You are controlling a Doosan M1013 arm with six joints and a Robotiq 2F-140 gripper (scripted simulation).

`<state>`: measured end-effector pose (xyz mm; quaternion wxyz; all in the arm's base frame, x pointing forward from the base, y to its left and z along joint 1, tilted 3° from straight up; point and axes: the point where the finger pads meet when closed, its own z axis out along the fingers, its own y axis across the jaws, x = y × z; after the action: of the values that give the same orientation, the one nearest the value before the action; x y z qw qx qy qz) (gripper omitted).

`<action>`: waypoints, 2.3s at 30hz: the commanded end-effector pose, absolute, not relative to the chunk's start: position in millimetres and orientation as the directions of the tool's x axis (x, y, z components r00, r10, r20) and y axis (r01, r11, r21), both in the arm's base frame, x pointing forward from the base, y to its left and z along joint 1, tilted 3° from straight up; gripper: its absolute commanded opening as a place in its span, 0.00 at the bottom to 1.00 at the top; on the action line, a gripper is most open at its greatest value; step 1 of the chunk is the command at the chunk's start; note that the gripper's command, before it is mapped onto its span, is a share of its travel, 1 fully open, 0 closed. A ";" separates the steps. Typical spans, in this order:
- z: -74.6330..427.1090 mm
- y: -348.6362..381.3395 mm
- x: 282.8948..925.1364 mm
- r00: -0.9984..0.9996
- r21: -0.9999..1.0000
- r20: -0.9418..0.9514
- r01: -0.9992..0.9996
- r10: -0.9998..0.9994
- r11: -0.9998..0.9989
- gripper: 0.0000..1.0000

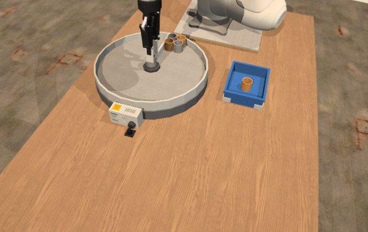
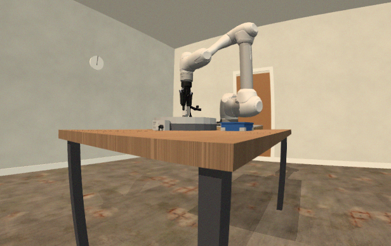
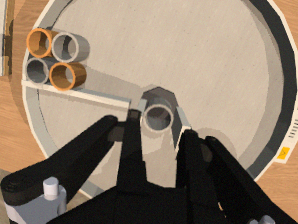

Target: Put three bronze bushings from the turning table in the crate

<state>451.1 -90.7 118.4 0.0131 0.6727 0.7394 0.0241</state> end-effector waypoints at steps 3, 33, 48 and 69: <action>118.5 -90.7 451.0 -0.095 0.053 0.013 0.994 0.995 0.094 0.00; 113.8 -90.5 451.3 -0.095 0.053 0.013 0.994 0.995 0.094 0.00; 112.5 -90.5 451.3 -0.095 0.053 0.013 0.994 0.995 0.094 0.00; 112.5 -90.5 451.3 -0.095 0.053 0.013 0.994 0.995 0.094 0.00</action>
<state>451.4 -90.5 112.5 0.0131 0.6727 0.7394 0.0241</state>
